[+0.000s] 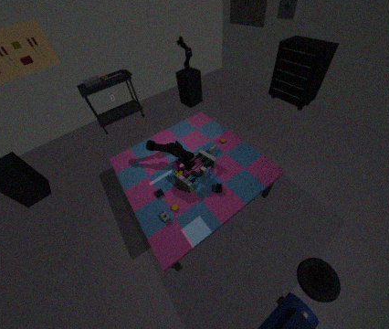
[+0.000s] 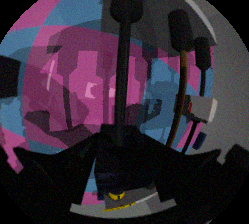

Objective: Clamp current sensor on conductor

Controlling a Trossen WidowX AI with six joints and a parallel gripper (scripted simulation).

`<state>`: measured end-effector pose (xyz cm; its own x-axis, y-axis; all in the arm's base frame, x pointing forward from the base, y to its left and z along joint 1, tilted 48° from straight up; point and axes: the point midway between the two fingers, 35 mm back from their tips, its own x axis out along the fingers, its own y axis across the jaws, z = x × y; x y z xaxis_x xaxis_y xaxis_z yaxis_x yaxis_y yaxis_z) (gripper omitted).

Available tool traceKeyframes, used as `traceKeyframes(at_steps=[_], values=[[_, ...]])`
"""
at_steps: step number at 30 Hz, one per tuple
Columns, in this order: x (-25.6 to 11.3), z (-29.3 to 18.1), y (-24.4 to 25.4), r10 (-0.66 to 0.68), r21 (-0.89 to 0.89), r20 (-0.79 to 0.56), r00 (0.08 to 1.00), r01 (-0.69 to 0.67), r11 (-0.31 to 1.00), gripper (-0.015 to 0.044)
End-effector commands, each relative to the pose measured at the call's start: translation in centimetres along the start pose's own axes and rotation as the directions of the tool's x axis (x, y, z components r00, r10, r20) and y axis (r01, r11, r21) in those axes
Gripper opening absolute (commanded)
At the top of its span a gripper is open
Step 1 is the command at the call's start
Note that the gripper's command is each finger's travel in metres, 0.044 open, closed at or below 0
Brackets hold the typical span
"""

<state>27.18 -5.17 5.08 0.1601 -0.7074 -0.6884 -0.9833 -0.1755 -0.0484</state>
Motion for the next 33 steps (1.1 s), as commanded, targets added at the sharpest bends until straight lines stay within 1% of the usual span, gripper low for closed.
traceKeyframes(at_steps=[1, 10, 33], values=[[-0.01, -0.01, -0.02, 0.000, 0.001, 0.000, 1.000, 0.000, 1.000, 0.0000], [-0.07, 0.00, 0.43, 0.087, 0.001, 0.000, 0.996, -0.087, 0.996, 0.0000], [0.42, 0.01, 0.49, 0.091, -0.002, -0.001, 0.996, -0.091, 0.996, 0.0000]])
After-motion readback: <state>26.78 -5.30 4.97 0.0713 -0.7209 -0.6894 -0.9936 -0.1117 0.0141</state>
